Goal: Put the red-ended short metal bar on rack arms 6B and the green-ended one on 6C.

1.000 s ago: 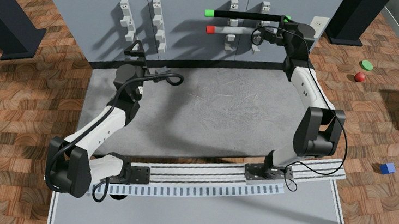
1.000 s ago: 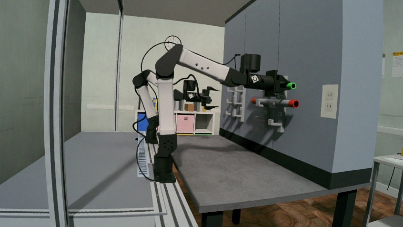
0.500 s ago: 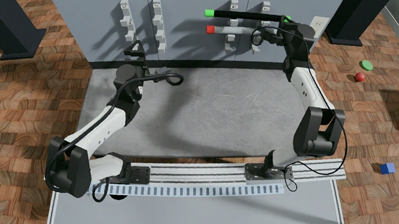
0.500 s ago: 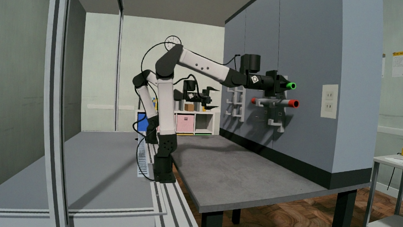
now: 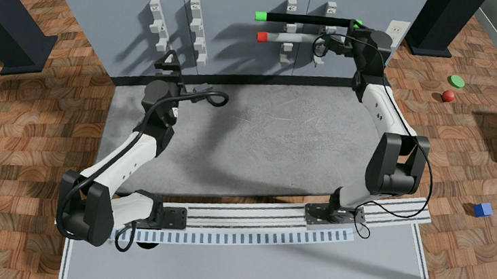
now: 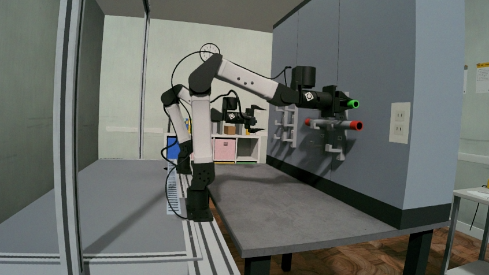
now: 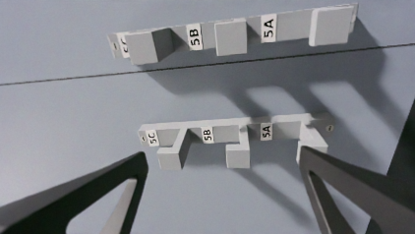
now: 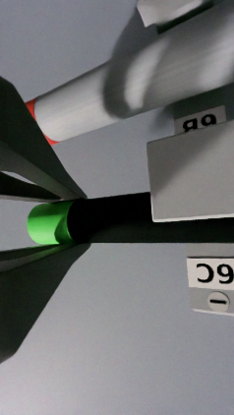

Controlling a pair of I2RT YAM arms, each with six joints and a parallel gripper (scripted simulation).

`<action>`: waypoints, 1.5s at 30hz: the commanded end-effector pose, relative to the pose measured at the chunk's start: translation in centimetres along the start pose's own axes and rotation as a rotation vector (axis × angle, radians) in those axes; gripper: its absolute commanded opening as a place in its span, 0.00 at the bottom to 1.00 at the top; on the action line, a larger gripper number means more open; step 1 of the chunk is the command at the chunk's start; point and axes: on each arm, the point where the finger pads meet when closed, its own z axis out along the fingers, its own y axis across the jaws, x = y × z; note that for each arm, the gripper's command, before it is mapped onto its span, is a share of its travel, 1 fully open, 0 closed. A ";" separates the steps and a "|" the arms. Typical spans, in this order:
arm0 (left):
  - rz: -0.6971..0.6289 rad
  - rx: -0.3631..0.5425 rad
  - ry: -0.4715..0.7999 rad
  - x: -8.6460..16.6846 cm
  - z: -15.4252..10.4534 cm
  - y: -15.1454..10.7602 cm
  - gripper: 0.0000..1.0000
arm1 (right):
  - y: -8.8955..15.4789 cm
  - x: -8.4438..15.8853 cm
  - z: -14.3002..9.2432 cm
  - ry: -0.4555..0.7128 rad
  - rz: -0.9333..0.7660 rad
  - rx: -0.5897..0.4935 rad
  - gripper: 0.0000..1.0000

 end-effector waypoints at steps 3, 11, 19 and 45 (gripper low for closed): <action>-0.011 -0.007 -0.006 0.1 -0.4 0.3 1.00 | -0.2 0.3 -0.6 0.005 0.018 0.010 0.00; -0.011 -0.007 -0.006 0.1 -0.4 0.3 1.00 | -0.1 0.3 -0.6 0.005 0.018 0.010 0.00; -0.011 -0.007 -0.006 0.1 -0.4 0.3 1.00 | 0.1 0.3 -0.6 0.005 0.018 0.010 0.00; -0.011 -0.007 -0.006 0.1 -0.4 0.3 1.00 | 0.5 0.3 -0.6 0.005 0.018 0.010 0.00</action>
